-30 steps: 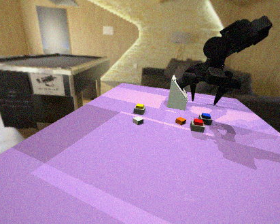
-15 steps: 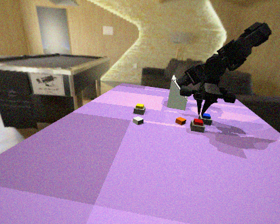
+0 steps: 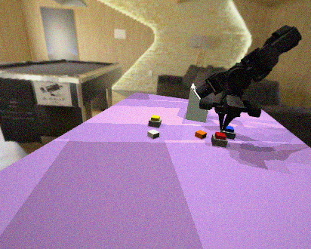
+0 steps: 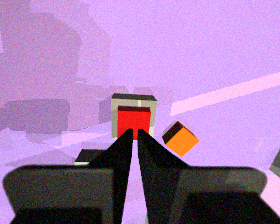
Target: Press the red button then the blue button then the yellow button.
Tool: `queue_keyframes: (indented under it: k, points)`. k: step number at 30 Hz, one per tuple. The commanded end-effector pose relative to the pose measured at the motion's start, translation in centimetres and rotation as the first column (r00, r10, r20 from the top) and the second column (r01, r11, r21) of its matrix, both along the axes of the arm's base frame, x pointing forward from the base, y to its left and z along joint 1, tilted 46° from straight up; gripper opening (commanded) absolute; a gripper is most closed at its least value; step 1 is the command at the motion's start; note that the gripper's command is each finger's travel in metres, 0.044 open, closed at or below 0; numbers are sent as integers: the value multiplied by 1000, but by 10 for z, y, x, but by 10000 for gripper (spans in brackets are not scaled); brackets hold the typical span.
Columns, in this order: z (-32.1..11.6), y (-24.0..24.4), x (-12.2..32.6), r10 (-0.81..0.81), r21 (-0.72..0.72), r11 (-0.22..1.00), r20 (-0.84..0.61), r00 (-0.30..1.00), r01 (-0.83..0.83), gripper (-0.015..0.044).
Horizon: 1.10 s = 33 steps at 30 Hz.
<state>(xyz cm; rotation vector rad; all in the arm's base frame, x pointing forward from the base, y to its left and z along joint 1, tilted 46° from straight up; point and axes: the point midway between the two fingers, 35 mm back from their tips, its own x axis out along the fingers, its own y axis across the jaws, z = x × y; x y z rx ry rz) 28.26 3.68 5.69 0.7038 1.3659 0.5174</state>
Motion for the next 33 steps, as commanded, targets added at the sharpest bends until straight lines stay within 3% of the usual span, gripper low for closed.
queue_keyframes:
  k: [1, 33]
  points:
    - [-5, 6, -1, 0, 6, 1000, -8, 1000, 0, 20]
    - [-15, 16, 2, 1, 3, 1000, -3, 1000, -1, 20]
